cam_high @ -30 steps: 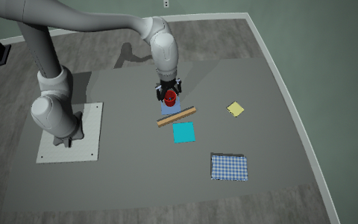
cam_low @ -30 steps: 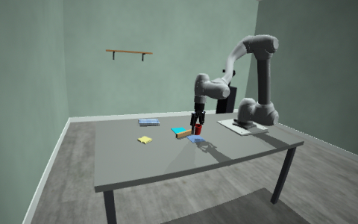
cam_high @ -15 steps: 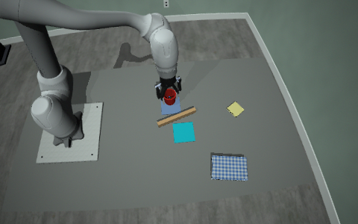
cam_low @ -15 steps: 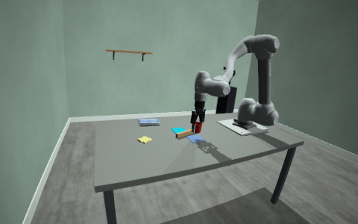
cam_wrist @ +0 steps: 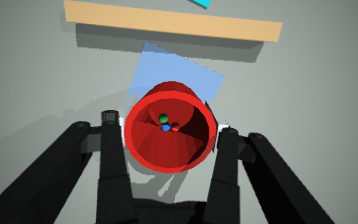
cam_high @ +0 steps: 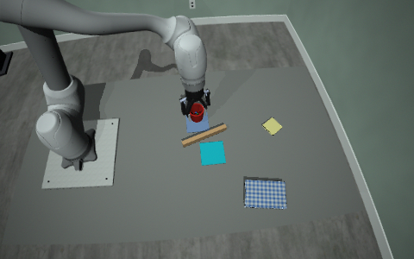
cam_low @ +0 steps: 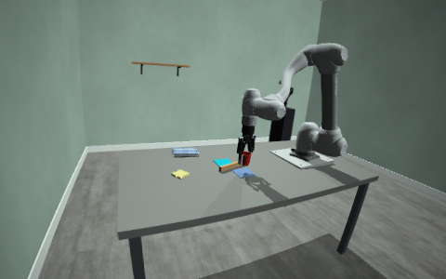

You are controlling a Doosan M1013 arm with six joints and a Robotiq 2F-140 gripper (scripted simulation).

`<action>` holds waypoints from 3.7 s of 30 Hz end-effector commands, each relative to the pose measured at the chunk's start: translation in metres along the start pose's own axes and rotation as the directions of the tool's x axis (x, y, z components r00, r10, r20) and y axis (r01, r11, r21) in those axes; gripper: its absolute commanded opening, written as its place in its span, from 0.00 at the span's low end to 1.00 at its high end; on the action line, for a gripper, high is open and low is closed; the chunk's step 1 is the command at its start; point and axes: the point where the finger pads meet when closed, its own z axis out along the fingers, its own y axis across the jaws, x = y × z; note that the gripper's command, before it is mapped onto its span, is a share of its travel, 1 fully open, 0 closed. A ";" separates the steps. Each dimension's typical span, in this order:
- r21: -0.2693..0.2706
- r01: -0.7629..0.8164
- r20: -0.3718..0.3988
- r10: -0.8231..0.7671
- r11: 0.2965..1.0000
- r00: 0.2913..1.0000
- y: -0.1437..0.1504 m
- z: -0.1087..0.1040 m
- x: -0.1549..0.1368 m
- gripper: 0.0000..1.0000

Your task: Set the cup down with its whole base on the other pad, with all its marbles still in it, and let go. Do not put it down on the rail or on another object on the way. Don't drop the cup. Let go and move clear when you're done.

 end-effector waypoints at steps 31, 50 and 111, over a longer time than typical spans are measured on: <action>0.000 0.000 0.000 0.000 1.000 1.000 -0.001 0.000 0.102 0.49; 0.000 0.000 0.000 0.000 1.000 1.000 -0.001 0.000 0.169 0.49; 0.000 0.000 0.000 0.000 1.000 1.000 -0.002 0.044 0.187 0.49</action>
